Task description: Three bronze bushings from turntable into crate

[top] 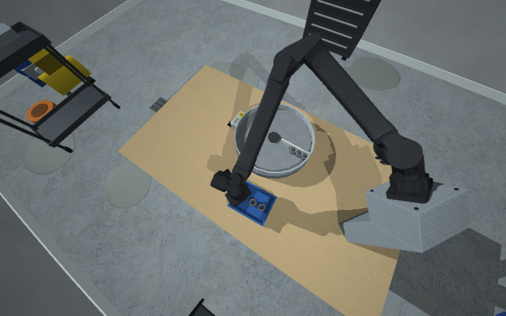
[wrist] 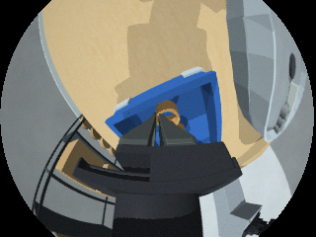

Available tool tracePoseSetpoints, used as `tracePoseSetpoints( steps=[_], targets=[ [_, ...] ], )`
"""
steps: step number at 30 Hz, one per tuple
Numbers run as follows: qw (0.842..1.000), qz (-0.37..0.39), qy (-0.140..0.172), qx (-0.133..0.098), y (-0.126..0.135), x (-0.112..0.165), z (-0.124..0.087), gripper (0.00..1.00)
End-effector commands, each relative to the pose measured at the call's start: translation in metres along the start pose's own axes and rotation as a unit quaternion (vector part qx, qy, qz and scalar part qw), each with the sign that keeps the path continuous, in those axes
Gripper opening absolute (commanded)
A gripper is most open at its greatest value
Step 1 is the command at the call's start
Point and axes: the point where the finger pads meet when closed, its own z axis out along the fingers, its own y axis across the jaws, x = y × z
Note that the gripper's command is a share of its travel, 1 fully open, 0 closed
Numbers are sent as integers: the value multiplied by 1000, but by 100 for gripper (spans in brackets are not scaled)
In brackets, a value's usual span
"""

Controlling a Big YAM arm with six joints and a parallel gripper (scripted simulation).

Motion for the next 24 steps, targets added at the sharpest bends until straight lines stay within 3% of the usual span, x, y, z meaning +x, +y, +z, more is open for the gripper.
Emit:
tracePoseSetpoints(
  steps=[1, 24],
  targets=[
    [1000, -6, -3, -5, 6, -1, 0, 0],
    [1000, -5, -2, -4, 5, 0, 2, 0]
  ],
)
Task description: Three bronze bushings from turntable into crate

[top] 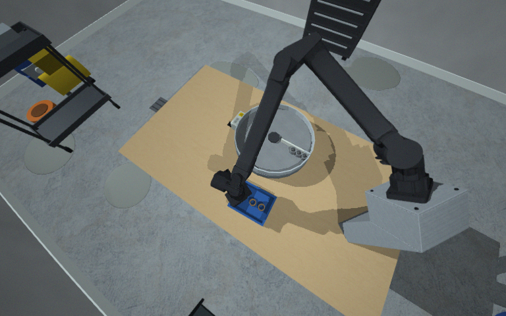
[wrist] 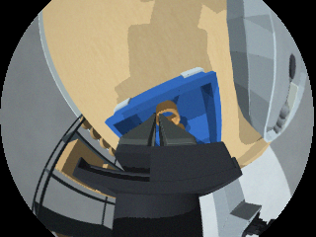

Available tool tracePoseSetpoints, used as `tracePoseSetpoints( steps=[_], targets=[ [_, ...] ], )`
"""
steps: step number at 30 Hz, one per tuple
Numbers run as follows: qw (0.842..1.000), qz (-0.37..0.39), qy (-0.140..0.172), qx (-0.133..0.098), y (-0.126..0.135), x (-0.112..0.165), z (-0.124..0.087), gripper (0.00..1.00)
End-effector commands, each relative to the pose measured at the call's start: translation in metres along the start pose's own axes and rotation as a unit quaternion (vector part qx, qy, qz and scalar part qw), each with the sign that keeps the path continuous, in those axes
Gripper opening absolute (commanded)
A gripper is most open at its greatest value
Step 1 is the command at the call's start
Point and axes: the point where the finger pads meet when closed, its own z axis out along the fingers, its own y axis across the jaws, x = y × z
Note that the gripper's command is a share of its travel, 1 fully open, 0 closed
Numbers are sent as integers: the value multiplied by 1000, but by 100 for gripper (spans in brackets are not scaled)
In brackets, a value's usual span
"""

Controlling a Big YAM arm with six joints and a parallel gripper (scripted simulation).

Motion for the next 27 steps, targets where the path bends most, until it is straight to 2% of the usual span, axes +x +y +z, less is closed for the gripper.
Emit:
tracePoseSetpoints(
  steps=[1, 16, 21, 27],
  targets=[
    [1000, -3, -2, -4, 5, 0, 2, 0],
    [1000, -3, -2, -3, 5, 1, 2, 0],
    [1000, -5, 2, 1, -1, 9, 10, 0],
    [1000, -9, 2, -3, 4, 13, 6, 0]
  ],
)
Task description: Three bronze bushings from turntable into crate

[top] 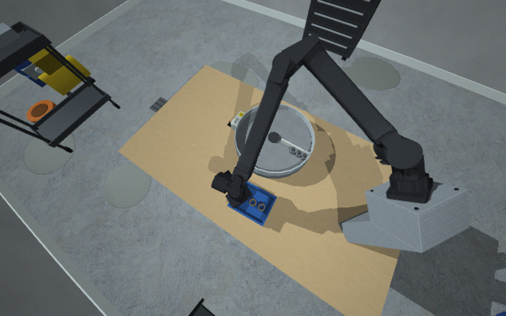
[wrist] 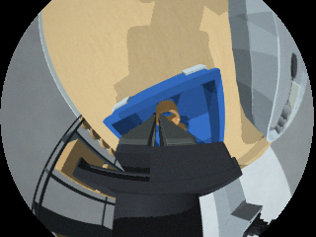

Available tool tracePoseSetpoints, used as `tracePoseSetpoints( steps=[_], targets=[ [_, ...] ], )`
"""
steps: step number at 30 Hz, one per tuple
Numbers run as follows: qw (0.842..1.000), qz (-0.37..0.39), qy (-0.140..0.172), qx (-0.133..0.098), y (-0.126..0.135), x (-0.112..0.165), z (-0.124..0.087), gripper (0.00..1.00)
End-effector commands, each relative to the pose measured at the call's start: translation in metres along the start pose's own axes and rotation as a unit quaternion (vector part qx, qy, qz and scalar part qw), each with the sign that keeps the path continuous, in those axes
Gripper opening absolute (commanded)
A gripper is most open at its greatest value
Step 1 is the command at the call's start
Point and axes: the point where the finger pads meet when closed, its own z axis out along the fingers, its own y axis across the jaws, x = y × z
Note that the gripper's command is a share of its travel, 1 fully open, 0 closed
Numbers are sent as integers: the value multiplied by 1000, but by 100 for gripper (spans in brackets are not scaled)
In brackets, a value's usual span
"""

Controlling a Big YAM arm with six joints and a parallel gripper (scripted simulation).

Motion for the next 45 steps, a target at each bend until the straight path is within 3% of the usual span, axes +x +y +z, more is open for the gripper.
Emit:
tracePoseSetpoints(
  steps=[1, 35, 45],
  targets=[
    [1000, -2, -4, -6, 3, -3, -5, 0],
    [1000, 0, -6, -7, 3, -6, -5, 0],
    [1000, -2, -1, -1, 0, 0, 6, 0]
  ],
)
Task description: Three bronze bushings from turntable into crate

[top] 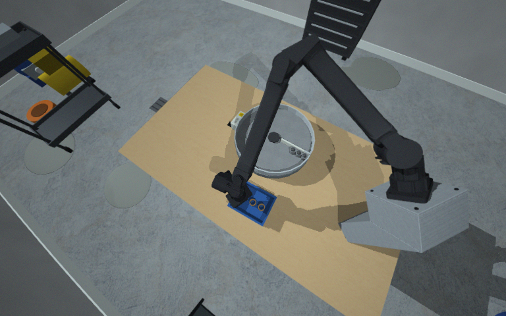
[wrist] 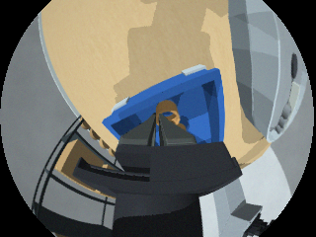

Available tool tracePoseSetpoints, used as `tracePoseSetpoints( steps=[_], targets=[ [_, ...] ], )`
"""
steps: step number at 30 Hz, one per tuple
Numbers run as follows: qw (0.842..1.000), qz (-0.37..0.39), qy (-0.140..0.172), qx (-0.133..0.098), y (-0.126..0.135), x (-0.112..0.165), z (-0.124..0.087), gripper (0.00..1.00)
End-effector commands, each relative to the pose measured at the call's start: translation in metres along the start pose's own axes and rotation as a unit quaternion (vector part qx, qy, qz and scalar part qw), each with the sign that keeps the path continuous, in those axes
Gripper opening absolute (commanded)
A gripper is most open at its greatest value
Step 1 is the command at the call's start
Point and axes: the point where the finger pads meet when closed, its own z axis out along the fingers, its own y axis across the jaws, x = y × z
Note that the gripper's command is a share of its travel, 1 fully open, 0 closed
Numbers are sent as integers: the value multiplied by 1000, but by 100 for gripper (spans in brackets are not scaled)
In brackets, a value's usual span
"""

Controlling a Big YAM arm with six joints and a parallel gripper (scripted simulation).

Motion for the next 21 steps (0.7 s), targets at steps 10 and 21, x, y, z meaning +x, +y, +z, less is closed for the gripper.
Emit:
tracePoseSetpoints(
  steps=[10, 21],
  targets=[
    [1000, -1, -2, -2, 2, -1, 7, 0],
    [1000, -4, -1, -4, 4, 2, 5, 0]
  ],
)
